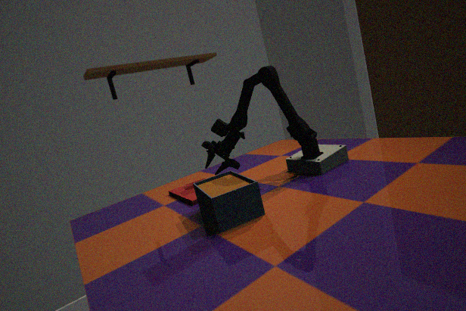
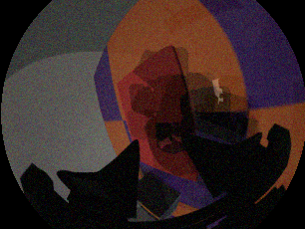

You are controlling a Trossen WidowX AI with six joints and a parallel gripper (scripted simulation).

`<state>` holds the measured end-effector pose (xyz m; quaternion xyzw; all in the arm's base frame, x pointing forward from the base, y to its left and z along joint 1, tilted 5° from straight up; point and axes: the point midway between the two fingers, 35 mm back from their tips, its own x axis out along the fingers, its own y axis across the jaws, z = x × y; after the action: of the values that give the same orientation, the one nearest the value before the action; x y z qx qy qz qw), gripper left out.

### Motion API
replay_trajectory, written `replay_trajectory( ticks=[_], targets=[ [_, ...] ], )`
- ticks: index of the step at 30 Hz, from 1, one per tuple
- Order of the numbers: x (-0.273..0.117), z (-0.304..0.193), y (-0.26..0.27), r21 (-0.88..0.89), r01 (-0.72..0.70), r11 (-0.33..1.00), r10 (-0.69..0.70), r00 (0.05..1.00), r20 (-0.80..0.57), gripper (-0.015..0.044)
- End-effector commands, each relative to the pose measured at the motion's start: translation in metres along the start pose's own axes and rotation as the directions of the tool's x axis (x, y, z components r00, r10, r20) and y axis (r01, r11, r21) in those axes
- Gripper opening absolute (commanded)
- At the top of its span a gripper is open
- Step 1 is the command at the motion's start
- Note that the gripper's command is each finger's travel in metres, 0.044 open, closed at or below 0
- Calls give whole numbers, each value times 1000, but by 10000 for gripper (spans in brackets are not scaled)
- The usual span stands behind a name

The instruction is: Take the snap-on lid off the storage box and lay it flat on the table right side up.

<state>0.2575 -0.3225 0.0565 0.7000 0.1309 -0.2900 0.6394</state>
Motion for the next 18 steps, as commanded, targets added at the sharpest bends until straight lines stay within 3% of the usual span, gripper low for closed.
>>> replay_trajectory(
  ticks=[1, 6, 18],
  targets=[
    [-2, 0, -1, 0, -4, 1000, 4, 1000, 3, 327],
    [-10, 0, -9, 0, -3, 1000, 3, 1000, 3, 440],
    [-28, 0, -25, 0, -1, 1000, 1, 1000, 3, 440]
  ],
)
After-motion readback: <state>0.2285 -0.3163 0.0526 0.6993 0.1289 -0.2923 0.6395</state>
